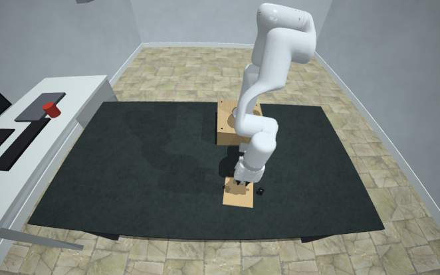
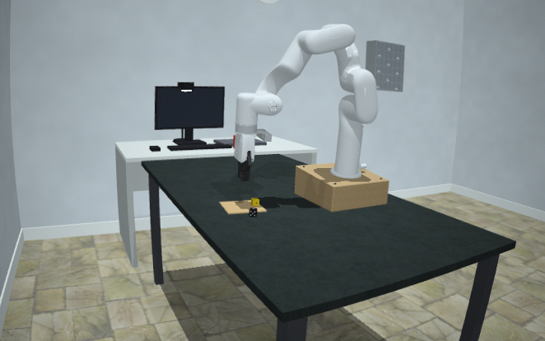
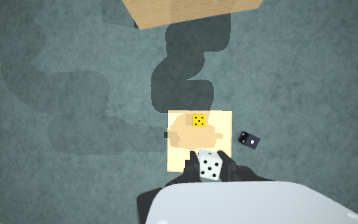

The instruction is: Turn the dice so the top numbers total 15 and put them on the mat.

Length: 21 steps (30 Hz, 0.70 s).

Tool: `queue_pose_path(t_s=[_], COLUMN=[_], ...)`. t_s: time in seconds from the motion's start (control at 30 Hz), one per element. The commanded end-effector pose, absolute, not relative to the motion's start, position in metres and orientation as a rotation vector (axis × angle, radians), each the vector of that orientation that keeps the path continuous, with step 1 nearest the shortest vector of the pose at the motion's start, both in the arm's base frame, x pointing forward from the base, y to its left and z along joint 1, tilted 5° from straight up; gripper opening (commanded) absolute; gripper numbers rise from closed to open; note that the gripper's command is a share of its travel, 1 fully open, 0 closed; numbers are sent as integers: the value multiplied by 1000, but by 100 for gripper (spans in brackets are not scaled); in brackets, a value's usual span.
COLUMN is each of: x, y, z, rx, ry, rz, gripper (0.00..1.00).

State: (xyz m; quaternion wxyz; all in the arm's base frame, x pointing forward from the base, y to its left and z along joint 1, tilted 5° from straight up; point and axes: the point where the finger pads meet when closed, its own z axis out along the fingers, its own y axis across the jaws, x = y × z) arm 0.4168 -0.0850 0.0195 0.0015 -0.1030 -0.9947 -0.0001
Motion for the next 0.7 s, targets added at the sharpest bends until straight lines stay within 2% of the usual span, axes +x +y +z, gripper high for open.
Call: queue_pose_path(t_s=[0.0, 0.5, 0.67], x=[419, 419, 420], y=[-88, -87, -86], z=[21, 18, 4], rx=[-322, -322, -322], ry=[-3127, -3127, -3127], rz=[0, 0, 0], gripper=[21, 21, 21])
